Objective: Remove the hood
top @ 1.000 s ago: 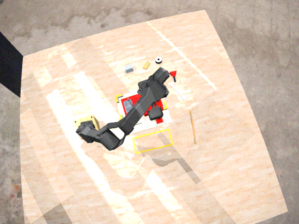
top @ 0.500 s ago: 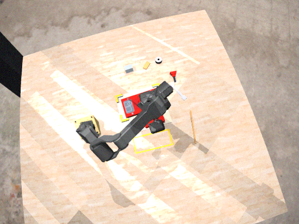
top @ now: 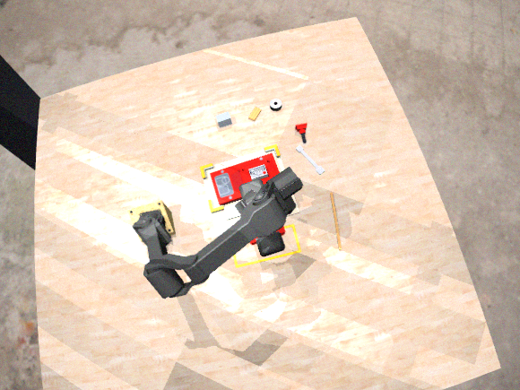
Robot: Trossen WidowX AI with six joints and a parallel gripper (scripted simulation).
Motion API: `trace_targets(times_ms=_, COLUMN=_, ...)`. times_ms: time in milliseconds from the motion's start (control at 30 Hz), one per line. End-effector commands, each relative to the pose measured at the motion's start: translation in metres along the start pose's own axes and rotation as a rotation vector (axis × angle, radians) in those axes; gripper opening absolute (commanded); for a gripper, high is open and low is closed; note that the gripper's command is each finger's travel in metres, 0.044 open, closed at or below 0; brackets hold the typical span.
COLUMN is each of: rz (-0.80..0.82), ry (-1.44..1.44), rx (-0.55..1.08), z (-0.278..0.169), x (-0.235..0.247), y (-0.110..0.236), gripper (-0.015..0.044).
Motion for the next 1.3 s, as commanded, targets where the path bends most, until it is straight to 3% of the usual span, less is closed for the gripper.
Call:
trace_targets(times_ms=0, rz=-0.006, ry=0.002, rx=-0.004, z=-0.007, x=-0.013, y=0.001, gripper=0.0)
trace_targets(times_ms=1267, rz=-0.007, ry=0.001, rx=-0.004, z=-0.01, x=-0.022, y=-0.018, gripper=0.0)
Point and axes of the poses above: the point midway between the two fingers, 35 mm back from their tips, its own y axis back along the fingers, its own x axis across the jaws, z = x × y, the point moved 9 cm from there along y, back along the fingers, and after that the axes turned 3 degrees about -y, right-handed, at the moved point
